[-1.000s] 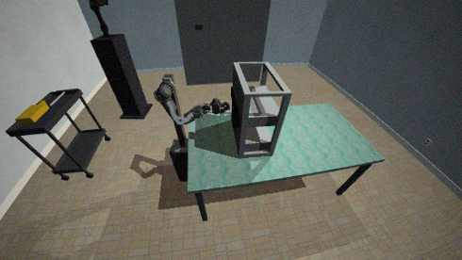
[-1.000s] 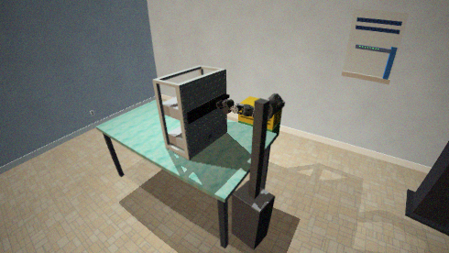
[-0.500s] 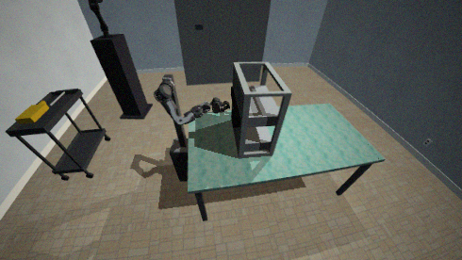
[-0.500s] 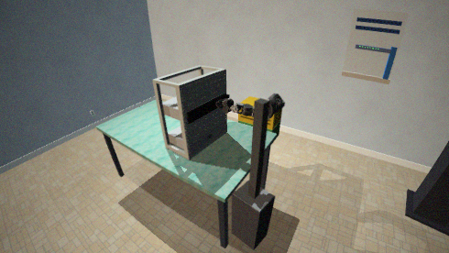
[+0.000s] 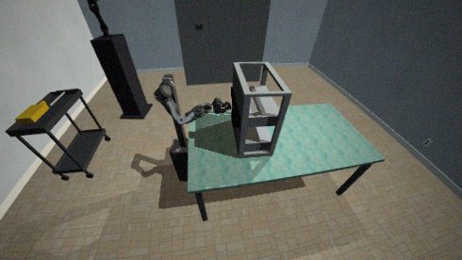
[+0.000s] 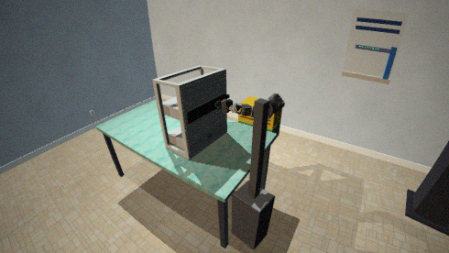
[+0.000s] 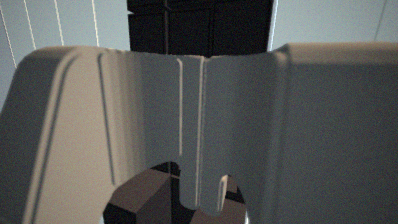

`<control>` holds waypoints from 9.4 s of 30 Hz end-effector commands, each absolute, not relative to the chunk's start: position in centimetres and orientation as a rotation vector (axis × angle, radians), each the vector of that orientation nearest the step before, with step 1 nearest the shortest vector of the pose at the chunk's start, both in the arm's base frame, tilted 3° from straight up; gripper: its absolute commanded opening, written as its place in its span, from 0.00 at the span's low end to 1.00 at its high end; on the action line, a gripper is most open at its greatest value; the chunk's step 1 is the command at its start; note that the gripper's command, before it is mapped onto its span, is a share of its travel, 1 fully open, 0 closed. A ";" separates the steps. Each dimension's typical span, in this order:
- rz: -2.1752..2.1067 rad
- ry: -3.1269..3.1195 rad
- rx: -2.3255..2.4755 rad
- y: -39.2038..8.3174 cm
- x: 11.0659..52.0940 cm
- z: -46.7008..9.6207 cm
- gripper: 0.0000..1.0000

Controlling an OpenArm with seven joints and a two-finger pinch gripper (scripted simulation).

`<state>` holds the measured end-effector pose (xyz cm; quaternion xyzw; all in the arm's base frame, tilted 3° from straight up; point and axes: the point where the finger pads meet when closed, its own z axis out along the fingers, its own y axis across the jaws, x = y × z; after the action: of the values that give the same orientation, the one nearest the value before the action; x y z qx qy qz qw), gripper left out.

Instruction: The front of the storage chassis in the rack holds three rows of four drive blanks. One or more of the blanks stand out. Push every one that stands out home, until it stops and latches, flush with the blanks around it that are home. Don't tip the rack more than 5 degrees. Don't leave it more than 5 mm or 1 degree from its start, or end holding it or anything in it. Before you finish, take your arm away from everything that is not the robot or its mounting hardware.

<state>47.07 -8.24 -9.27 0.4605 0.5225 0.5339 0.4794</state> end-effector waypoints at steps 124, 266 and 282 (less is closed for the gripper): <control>1.317 1.270 1.105 -7.7 50.3 -8.0 0.00; 1.322 1.267 1.101 -19.1 47.8 -14.3 0.00; 1.320 1.268 1.103 -19.0 47.9 -14.2 0.00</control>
<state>47.83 -19.12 -14.37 0.4533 0.5201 0.5412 0.4808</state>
